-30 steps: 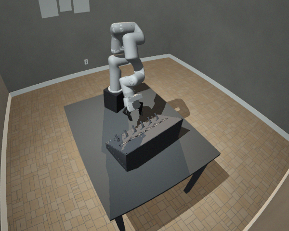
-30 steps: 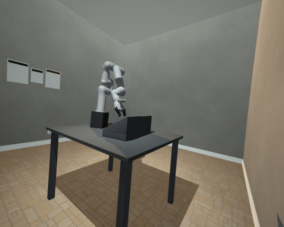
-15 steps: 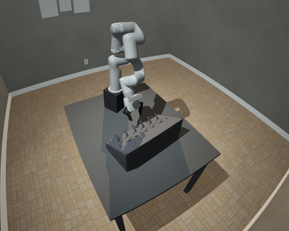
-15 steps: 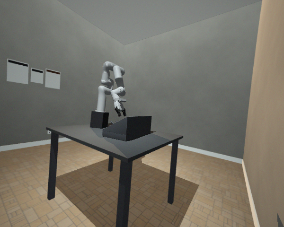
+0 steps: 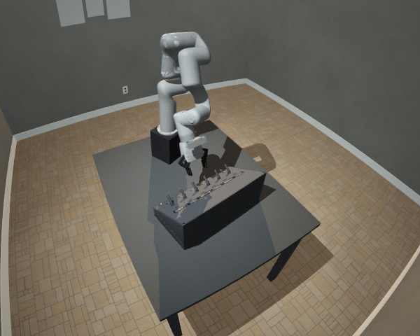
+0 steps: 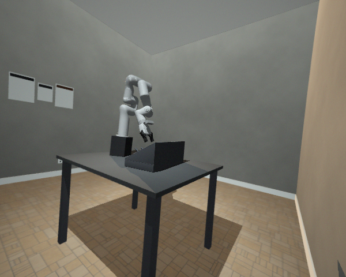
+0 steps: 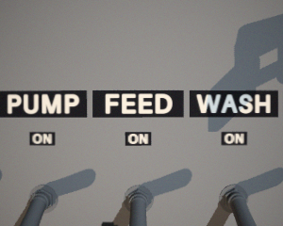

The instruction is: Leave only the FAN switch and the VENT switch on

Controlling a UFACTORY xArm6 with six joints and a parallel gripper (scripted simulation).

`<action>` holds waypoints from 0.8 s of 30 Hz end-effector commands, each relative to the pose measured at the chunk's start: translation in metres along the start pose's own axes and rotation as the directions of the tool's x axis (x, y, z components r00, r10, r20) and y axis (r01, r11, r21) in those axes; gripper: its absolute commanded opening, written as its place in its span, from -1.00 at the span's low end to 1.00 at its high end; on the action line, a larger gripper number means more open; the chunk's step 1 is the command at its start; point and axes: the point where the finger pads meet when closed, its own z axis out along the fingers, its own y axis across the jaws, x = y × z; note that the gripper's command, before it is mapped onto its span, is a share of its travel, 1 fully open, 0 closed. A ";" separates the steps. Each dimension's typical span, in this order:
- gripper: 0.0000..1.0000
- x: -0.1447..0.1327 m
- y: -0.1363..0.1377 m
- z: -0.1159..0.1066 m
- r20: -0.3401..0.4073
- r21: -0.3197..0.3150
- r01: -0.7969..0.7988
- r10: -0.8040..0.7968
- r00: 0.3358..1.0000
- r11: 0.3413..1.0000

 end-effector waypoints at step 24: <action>1.00 0.001 0.038 0.000 -0.003 0.000 0.000 0.000 1.000 1.000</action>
